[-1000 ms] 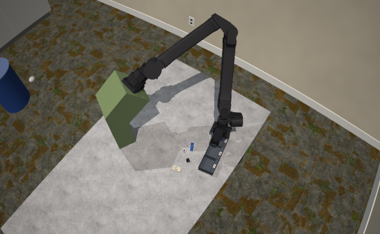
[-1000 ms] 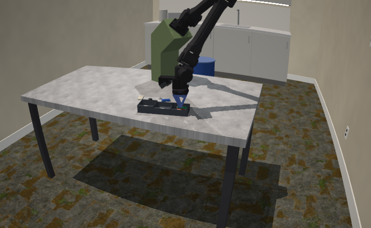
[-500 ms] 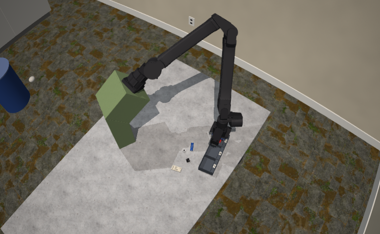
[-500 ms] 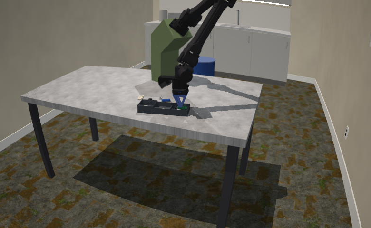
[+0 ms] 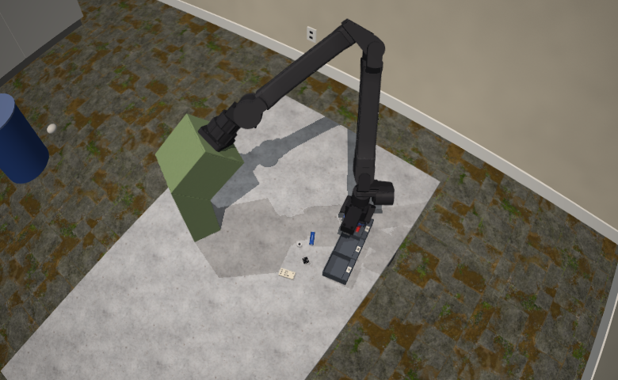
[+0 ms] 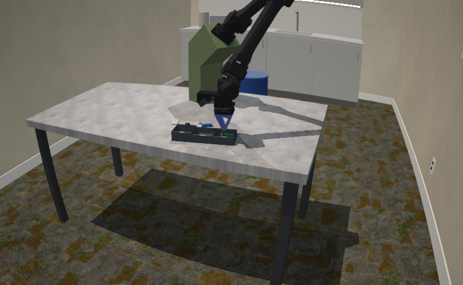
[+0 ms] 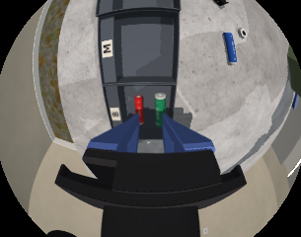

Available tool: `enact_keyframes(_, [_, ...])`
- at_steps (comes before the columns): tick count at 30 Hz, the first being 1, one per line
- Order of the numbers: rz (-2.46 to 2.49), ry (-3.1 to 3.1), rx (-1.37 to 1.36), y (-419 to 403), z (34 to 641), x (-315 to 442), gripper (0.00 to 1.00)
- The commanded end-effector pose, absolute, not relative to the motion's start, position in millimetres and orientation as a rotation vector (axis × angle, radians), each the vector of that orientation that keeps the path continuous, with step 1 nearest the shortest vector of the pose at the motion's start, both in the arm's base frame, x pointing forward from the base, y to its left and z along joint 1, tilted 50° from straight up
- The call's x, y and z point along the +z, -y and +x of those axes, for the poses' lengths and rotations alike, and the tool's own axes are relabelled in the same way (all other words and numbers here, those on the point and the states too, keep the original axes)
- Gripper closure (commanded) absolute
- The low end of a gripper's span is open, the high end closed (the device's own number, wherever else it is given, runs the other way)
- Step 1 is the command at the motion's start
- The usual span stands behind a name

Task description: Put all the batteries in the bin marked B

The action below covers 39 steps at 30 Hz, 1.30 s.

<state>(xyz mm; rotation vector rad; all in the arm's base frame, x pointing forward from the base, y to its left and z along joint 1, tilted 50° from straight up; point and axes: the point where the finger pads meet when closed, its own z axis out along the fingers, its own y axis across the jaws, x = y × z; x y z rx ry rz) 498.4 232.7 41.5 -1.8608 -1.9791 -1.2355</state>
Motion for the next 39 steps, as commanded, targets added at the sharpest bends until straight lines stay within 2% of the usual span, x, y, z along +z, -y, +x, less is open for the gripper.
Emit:
enact_keyframes(1, [-1.874,1.98,-1.263,-219,500,56,0.72])
enact_keyframes(39, [-1.859,1.989,-1.281,-217,502,77,0.72])
